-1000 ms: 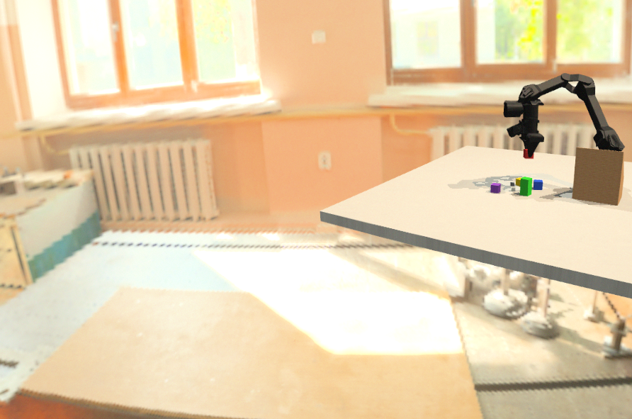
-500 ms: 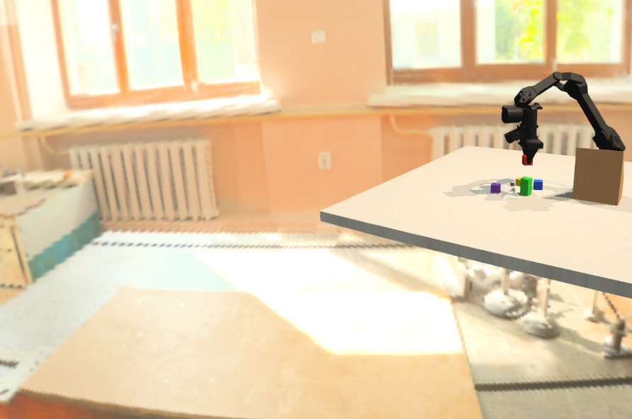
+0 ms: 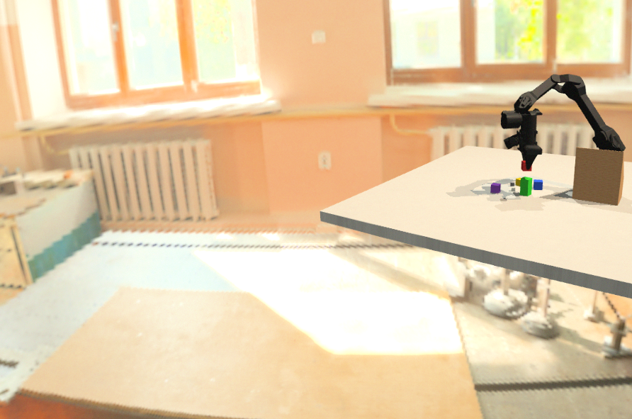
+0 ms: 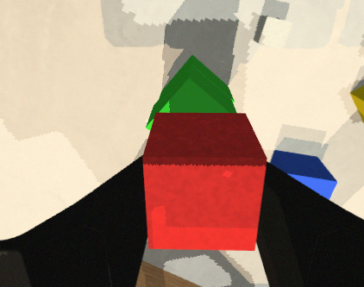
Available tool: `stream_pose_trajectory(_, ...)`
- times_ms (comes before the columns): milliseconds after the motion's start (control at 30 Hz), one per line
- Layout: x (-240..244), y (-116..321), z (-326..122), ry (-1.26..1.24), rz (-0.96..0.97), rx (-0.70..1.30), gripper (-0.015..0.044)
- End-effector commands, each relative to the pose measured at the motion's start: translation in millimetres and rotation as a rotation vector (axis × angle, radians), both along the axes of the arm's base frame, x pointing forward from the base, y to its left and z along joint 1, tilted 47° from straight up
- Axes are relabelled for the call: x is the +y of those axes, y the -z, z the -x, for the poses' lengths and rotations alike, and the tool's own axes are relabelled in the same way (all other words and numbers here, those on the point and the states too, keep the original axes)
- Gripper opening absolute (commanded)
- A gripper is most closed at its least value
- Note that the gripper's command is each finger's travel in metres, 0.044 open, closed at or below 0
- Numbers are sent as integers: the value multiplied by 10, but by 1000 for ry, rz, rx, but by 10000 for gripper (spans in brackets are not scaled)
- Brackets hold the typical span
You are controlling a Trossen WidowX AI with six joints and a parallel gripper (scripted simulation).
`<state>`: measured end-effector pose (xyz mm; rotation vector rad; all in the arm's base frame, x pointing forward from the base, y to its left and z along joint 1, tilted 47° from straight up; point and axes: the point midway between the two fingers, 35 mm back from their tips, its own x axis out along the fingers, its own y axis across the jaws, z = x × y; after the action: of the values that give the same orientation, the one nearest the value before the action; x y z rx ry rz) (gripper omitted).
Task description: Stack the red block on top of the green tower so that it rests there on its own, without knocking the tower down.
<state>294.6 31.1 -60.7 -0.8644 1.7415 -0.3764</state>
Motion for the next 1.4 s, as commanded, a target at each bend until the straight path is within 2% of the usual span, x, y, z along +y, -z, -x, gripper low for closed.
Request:
stream_pose_trajectory(0, -69, 71, 21, -8, 3, 5, 0)
stream_pose_trajectory(200, -225, 222, 55, -8, 5, 5, 0)
stream_pose_trajectory(1333, -189, 192, 48, -8, 4, 5, 0)
stream_pose_trajectory(1367, -223, 221, 59, -3, 4, 4, 26)
